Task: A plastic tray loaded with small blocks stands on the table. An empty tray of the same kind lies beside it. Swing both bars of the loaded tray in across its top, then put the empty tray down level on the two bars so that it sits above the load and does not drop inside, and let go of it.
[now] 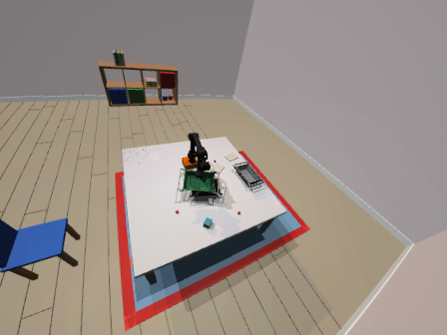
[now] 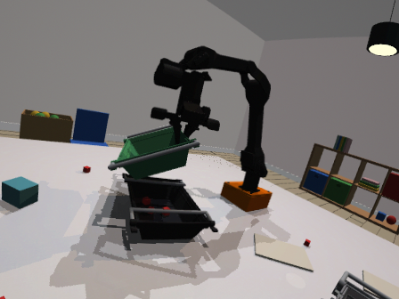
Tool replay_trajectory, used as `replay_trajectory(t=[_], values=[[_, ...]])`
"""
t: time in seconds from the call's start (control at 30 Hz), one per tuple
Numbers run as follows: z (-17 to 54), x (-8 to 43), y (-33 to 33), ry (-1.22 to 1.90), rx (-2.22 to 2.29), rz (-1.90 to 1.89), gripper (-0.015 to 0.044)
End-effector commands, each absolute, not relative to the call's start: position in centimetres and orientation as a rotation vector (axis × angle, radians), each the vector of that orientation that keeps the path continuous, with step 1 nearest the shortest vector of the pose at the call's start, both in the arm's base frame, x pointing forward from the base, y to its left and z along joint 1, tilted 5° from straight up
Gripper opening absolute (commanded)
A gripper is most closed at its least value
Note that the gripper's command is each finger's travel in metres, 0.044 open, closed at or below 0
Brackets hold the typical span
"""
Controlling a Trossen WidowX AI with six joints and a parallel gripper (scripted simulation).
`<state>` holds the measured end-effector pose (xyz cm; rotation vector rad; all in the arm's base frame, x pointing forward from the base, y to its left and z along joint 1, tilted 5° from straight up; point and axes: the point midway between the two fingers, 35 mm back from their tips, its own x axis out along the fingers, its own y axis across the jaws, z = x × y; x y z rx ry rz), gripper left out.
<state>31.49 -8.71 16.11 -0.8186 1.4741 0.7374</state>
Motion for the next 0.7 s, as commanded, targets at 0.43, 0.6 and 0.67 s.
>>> replay_trajectory(t=[0.43,0.6,0.67], values=[[16.3,33.0,-3.0,1.417,-0.963,0.846,0.0000],[16.3,33.0,-3.0,1.417,-0.963,0.846,0.0000],[16.3,33.0,-3.0,1.417,-0.963,0.846,0.0000]])
